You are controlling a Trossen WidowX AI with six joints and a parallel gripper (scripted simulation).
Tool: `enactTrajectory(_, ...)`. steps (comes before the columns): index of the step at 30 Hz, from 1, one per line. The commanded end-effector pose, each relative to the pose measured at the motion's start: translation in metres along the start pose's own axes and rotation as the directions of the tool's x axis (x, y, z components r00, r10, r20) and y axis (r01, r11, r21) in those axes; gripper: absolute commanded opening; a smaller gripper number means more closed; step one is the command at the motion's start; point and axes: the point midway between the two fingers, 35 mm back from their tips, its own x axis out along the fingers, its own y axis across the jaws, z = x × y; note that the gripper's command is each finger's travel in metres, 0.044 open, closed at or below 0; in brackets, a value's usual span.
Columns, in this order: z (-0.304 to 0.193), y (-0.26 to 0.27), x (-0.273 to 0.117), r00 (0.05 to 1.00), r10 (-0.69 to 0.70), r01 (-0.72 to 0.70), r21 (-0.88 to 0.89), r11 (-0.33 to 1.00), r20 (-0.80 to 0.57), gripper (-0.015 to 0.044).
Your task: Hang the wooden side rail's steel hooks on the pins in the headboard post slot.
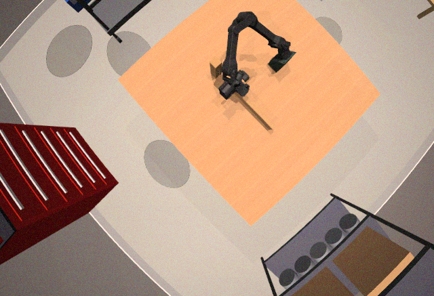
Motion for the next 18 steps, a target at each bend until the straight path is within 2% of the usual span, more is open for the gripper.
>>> enactTrajectory(1,0.0014,-0.0015,-0.0041,1.0,-0.008,0.008,0.0,1.0,0.002,0.0)
enactTrajectory(18,0.0014,-0.0014,-0.0069,1.0,-0.008,0.008,0.0,1.0,0.002,0.0)
